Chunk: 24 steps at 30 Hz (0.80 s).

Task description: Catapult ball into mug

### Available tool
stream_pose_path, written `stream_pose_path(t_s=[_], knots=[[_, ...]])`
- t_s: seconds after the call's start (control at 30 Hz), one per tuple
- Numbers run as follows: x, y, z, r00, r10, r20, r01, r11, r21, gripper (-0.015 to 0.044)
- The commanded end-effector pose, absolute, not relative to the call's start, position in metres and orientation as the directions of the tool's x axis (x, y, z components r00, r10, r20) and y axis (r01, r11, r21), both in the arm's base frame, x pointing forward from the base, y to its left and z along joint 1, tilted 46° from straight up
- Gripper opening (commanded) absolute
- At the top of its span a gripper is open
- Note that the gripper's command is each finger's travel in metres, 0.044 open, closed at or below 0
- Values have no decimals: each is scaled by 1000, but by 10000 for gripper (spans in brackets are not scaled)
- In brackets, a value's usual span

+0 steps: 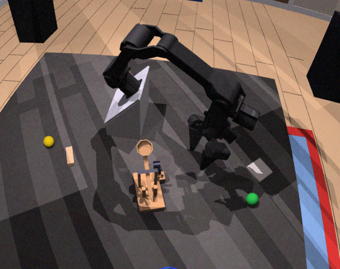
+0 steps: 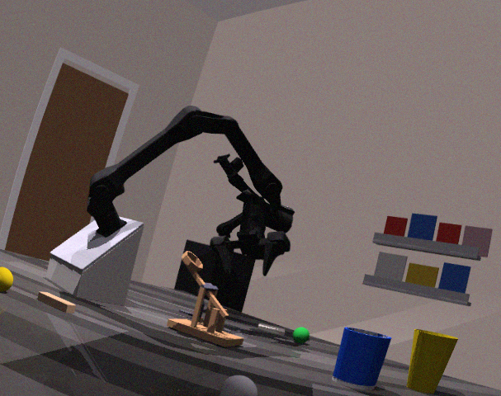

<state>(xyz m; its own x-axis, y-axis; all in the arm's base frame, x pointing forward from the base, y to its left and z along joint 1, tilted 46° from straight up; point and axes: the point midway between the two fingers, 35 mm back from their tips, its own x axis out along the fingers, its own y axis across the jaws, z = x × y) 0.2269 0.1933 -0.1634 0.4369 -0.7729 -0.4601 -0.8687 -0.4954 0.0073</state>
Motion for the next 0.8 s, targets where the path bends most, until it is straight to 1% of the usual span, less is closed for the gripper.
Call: stream_pose_path(t_s=[0.0,0.3,0.6,0.77], knots=[[248,210,-163,446,-743,-499,-887,-443,-133,440],[290,236,-157,468,-689,-553,-878,-293,-379,440],[330,250,-143,490,-645,-586,-824,-124,-553,440],[363,261,-129,500,-605,-620,-777,2,-629,440]])
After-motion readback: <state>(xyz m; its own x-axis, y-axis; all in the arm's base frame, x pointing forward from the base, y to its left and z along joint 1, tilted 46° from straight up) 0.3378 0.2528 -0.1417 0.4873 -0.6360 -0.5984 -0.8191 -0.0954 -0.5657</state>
